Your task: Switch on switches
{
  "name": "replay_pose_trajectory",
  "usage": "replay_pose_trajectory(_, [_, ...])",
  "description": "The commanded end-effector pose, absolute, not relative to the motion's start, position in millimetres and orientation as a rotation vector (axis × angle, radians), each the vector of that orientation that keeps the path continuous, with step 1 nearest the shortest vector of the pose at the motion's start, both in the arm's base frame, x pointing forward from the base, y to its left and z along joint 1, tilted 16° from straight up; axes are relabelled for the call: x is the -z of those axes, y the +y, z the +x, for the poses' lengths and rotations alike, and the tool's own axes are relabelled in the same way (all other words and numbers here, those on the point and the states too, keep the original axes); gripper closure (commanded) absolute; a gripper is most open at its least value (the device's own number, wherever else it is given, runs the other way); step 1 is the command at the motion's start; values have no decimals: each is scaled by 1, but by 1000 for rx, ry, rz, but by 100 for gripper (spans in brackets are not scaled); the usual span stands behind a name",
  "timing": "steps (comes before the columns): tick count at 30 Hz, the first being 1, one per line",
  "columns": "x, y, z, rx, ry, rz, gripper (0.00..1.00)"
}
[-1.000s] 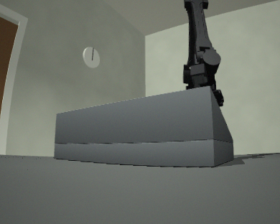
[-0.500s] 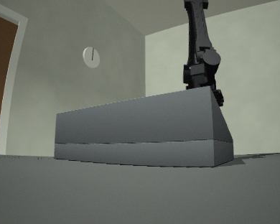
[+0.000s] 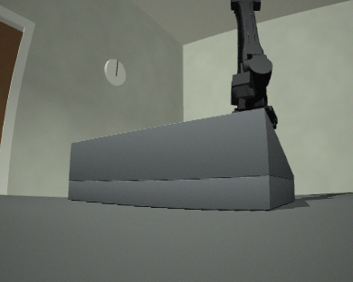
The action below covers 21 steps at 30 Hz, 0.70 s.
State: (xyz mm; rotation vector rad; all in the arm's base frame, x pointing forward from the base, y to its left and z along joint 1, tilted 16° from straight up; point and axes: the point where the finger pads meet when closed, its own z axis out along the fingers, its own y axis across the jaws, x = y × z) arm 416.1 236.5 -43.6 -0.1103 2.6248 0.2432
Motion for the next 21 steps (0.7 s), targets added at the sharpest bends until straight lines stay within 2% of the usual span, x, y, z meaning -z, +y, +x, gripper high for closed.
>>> replay_pose_trajectory(1, [8, 261, 448, -310, 2524, -127, 100])
replay_pose_trajectory(21, [7, 260, 449, -309, 2527, -123, 100])
